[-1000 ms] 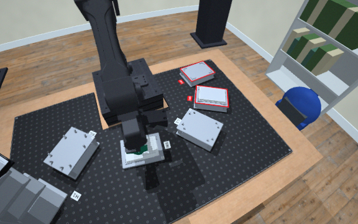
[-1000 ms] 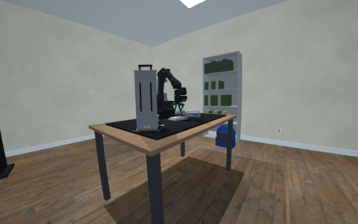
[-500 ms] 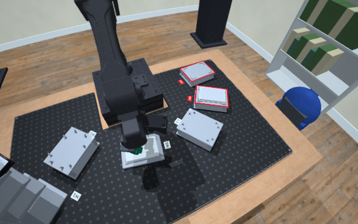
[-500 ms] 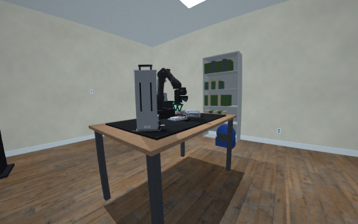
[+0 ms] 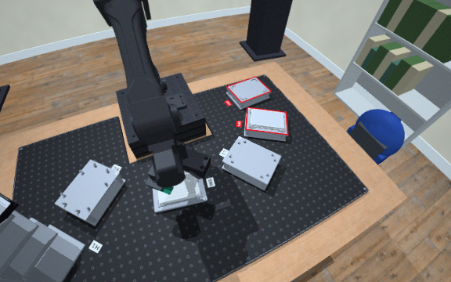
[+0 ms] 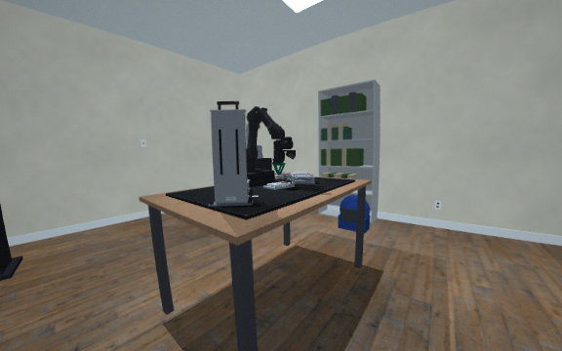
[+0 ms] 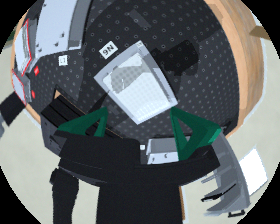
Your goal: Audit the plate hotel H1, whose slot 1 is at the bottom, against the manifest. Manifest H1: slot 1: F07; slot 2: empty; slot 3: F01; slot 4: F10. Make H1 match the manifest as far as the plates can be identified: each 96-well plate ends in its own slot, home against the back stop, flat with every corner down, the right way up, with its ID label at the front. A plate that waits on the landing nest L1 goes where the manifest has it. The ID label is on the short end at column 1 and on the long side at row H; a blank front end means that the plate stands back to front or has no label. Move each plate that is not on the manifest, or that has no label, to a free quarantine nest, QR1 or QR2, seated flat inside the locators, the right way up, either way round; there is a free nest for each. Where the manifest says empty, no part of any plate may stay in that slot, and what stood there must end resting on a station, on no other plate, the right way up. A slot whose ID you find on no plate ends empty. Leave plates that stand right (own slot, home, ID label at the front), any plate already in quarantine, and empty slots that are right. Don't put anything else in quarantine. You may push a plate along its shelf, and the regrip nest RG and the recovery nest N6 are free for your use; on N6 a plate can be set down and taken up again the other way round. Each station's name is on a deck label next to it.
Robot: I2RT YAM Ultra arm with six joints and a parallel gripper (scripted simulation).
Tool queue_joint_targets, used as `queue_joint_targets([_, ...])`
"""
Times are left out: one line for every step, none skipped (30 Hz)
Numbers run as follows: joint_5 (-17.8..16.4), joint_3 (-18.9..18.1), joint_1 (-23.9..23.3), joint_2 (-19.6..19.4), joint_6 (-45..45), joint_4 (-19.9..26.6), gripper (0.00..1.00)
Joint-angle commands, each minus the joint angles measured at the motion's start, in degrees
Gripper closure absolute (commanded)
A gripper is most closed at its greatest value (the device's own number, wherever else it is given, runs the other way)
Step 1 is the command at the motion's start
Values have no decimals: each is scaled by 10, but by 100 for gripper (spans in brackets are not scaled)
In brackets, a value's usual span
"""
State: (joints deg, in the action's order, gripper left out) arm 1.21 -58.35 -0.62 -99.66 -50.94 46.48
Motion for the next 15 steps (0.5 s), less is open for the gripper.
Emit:
queue_joint_targets([-1,-2,0,4,46,0,0])
queue_joint_targets([-1,-2,0,4,57,0,0])
queue_joint_targets([-1,-2,0,4,69,0,0])
queue_joint_targets([-1,-2,0,4,80,0,0])
queue_joint_targets([-1,-2,0,4,92,0,0])
queue_joint_targets([-1,-2,0,4,103,0,0])
queue_joint_targets([-1,-2,0,4,115,0,0])
queue_joint_targets([-1,-2,0,4,126,0,0])
queue_joint_targets([-1,-2,0,4,138,0,0])
queue_joint_targets([-1,-2,0,4,149,0,0])
queue_joint_targets([-1,-2,0,4,160,0,0])
queue_joint_targets([-1,-2,0,4,172,0,0])
queue_joint_targets([-1,-2,0,4,183,0,0])
queue_joint_targets([-1,-2,0,4,195,0,0])
queue_joint_targets([-1,-2,0,4,195,0,0])
